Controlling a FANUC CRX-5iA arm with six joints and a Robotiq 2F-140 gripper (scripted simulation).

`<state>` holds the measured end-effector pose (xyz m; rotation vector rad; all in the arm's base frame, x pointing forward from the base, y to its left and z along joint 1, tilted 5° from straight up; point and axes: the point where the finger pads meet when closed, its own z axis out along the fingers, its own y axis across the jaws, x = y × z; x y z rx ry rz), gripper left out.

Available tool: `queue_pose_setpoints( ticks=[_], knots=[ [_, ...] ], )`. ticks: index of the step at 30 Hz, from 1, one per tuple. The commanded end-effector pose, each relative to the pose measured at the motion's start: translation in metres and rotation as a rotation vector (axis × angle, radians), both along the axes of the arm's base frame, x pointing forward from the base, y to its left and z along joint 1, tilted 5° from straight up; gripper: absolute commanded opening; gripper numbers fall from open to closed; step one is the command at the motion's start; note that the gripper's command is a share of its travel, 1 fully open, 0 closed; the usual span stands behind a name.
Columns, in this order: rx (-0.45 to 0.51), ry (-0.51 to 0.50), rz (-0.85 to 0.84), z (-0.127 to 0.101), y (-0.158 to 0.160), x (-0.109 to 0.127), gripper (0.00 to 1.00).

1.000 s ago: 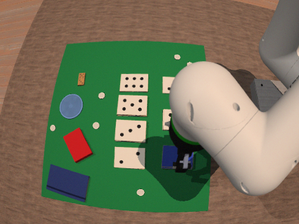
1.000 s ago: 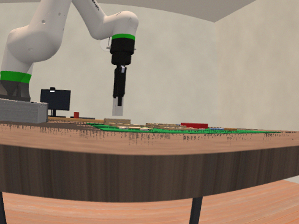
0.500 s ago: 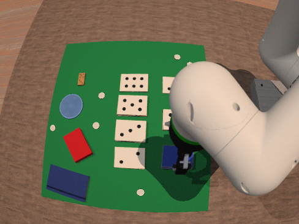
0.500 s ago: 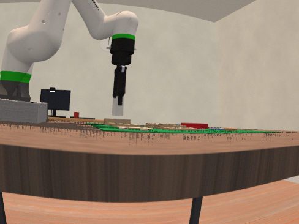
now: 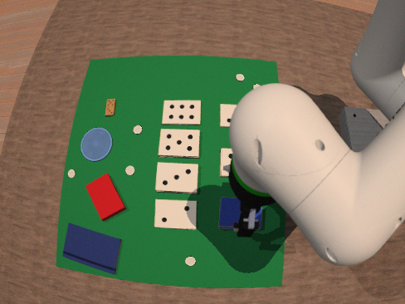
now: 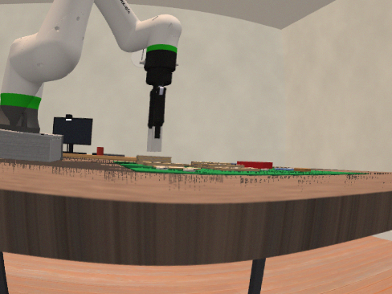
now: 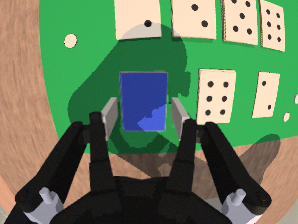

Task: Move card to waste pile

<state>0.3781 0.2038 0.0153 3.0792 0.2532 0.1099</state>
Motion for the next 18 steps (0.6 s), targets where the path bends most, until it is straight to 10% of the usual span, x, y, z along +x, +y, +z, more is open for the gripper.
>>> queue_pose_setpoints(
  ticks=[1, 18],
  knots=[
    [0.000, 0.000, 0.000, -0.0003, 0.0001, 0.0002, 0.50],
    [0.000, 0.000, 0.000, -0.0078, -0.0001, 0.0009, 0.50]
  ],
)
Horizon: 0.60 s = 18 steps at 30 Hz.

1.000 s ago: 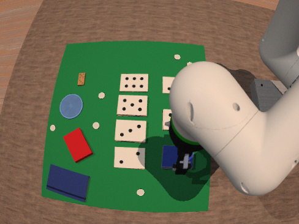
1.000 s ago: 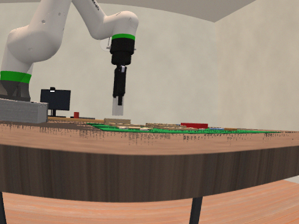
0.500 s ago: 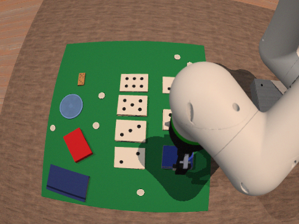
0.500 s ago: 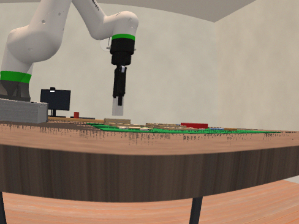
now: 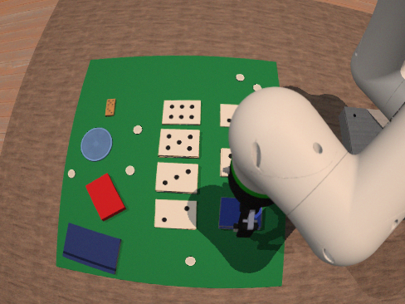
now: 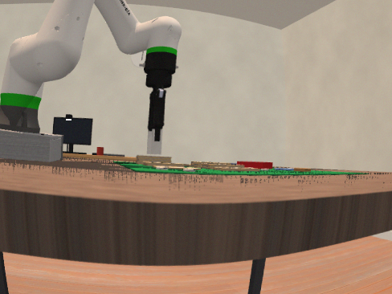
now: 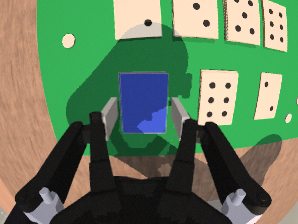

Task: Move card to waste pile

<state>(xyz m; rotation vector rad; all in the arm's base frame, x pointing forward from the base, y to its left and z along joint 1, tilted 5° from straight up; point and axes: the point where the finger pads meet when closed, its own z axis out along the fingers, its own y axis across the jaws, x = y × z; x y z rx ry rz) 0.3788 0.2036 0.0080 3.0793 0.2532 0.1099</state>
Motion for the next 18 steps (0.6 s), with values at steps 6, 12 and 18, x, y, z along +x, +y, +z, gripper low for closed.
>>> queue_pose_setpoints(
  ticks=[6, 12, 18],
  knots=[
    [0.000, 0.000, 0.000, -0.0016, 0.0001, 0.0003, 0.50],
    [0.000, 0.000, 0.000, -0.0018, 0.0001, 0.0003, 0.50],
    [0.000, 0.000, 0.000, -0.0018, 0.0001, 0.0003, 0.50]
  ],
)
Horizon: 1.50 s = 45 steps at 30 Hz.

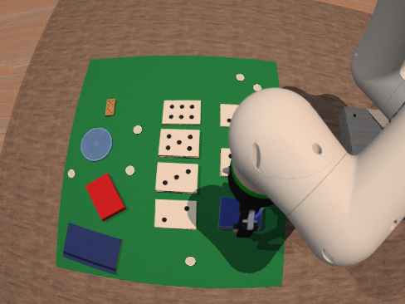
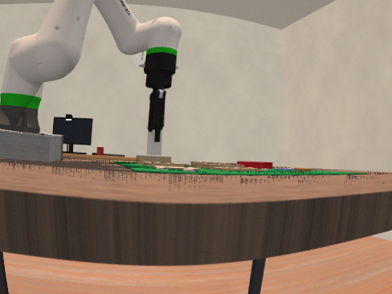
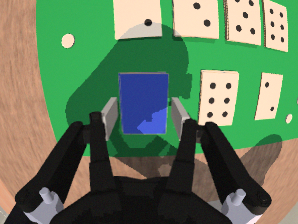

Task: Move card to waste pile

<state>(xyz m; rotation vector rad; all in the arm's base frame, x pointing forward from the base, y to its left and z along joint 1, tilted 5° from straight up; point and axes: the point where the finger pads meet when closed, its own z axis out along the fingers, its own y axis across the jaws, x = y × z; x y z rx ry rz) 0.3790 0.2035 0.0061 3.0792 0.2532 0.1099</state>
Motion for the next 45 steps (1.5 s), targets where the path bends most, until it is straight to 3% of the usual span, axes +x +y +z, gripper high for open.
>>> queue_pose_setpoints(
  ticks=[1, 27, 28, 45],
  knots=[
    [0.000, 0.000, 0.000, 0.0002, 0.0001, 0.0001, 0.50],
    [0.000, 0.000, 0.000, -0.0028, 0.0000, 0.0004, 0.50],
    [0.000, 0.000, 0.000, -0.0028, 0.0000, 0.0004, 0.43],
    [0.000, 0.000, 0.000, -0.0028, 0.0000, 0.0004, 0.43]
  ],
)
